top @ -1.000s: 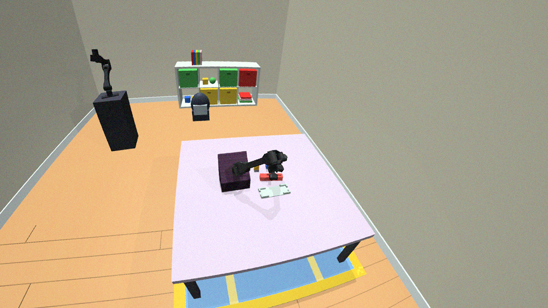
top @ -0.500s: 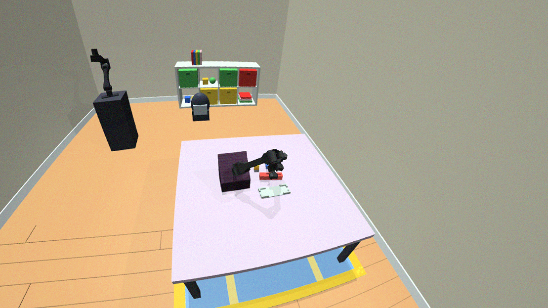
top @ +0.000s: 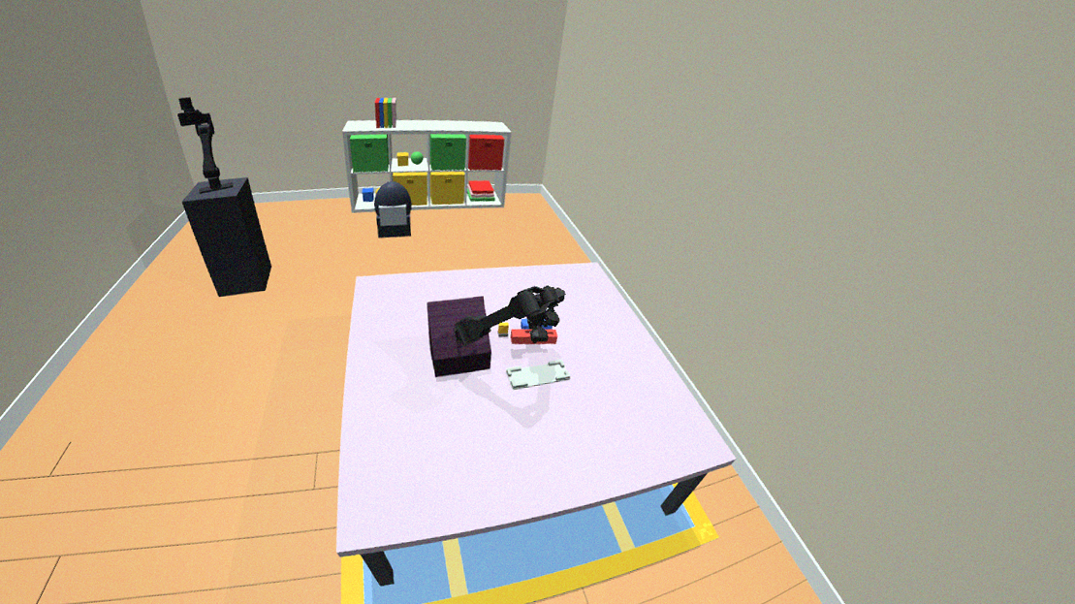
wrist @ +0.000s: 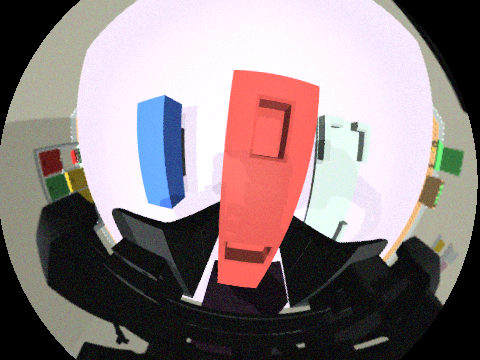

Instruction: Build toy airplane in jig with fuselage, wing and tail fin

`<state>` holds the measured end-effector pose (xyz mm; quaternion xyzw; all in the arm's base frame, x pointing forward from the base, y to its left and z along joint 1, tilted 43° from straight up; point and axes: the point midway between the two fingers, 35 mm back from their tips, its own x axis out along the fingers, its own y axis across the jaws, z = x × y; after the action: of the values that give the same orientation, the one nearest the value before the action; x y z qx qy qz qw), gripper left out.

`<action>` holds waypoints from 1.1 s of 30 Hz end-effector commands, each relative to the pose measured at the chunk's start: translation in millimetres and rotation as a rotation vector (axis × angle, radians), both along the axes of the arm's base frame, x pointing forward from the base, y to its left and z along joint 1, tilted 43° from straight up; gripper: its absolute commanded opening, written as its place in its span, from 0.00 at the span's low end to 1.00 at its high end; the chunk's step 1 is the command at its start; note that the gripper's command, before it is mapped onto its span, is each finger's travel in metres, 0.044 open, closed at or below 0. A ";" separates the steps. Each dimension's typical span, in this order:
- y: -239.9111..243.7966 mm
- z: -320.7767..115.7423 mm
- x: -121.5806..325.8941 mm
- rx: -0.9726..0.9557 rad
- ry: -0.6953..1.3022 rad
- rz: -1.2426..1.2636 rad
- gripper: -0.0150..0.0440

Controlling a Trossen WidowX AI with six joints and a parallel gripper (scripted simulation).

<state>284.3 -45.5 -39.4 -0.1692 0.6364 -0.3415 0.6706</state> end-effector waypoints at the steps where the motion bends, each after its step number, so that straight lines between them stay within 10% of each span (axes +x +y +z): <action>1: 10.0 10.9 3.7 0.006 -0.014 0.003 0.25; 33: 23.5 65.0 0.3 0.014 0.014 0.032 0.25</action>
<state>283.4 -15.3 21.3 -0.1737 0.6414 -0.3314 0.6698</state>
